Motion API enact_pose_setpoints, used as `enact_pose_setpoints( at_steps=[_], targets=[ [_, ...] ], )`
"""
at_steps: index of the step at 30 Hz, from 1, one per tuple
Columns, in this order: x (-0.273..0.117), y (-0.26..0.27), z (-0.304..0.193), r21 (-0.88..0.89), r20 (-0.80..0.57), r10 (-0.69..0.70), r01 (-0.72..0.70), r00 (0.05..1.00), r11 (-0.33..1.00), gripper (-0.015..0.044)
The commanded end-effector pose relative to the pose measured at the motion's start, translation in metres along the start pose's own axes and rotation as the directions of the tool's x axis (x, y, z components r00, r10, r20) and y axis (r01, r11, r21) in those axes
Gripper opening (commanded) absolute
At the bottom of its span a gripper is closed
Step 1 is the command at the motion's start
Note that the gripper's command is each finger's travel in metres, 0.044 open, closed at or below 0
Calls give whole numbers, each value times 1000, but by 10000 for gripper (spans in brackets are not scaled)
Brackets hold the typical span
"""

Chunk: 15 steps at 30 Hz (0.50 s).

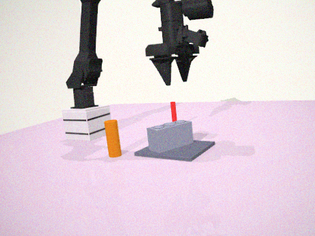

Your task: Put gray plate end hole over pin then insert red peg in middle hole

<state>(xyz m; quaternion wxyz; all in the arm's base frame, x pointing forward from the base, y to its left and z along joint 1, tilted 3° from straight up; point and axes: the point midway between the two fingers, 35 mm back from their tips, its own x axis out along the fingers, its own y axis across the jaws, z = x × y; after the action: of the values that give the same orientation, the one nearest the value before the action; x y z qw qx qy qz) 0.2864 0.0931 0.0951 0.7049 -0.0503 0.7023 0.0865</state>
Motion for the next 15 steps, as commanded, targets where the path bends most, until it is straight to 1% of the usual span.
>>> enact_pose_setpoints(
  at_steps=[1, 5, 10, 15],
  targets=[
    [-4, 51, -34, 571, 26, 3, -17, 1000, 821, 440],
    [-3, 68, -50, 744, 25, 5, -22, 1000, 668, 440],
    [-2, 81, -64, 880, 24, 7, -24, 1000, 475, 440],
    [-2, 82, -65, 886, 24, 8, -25, 1000, 462, 440]
  ],
)
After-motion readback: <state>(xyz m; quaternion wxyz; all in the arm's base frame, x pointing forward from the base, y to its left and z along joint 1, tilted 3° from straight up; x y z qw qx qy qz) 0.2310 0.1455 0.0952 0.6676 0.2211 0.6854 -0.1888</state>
